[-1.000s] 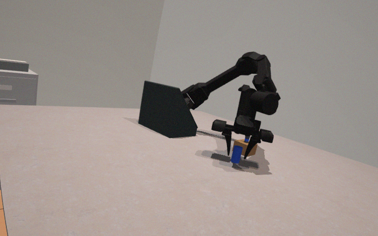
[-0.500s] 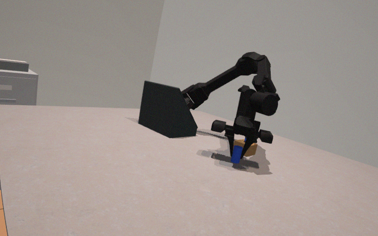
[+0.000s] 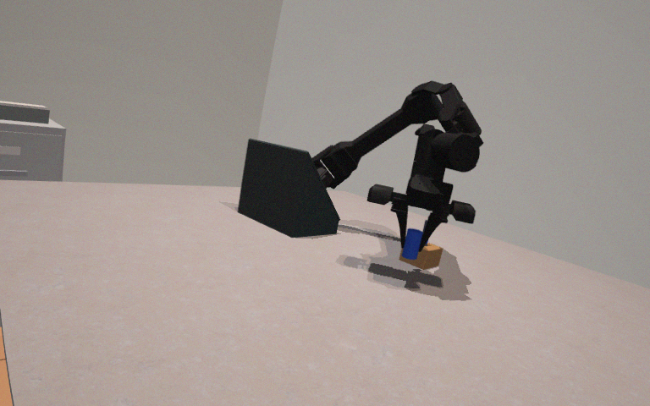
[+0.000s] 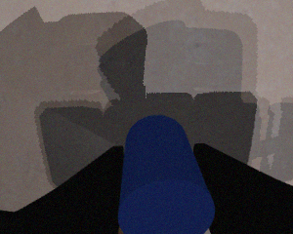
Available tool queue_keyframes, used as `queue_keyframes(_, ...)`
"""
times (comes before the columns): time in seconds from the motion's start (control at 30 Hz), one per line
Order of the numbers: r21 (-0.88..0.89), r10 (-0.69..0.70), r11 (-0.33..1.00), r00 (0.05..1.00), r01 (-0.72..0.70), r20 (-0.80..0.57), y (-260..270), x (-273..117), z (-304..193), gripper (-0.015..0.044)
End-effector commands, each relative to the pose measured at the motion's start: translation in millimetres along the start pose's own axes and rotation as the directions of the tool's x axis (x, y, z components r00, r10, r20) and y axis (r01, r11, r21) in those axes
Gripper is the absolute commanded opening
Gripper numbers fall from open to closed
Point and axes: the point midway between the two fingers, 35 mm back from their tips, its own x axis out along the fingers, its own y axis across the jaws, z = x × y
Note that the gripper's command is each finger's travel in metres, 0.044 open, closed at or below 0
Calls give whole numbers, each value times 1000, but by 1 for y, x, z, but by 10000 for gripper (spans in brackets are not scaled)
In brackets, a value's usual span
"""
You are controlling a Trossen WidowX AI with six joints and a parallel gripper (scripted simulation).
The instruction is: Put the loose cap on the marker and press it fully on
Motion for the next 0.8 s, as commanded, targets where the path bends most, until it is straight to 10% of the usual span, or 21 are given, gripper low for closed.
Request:
queue_keyframes(0.0,-6,-3,1000,1000,3,2,0,-13,0,0)
queue_keyframes(0.77,-5,-3,1000,1000,3,0,19,-51,-57,0)
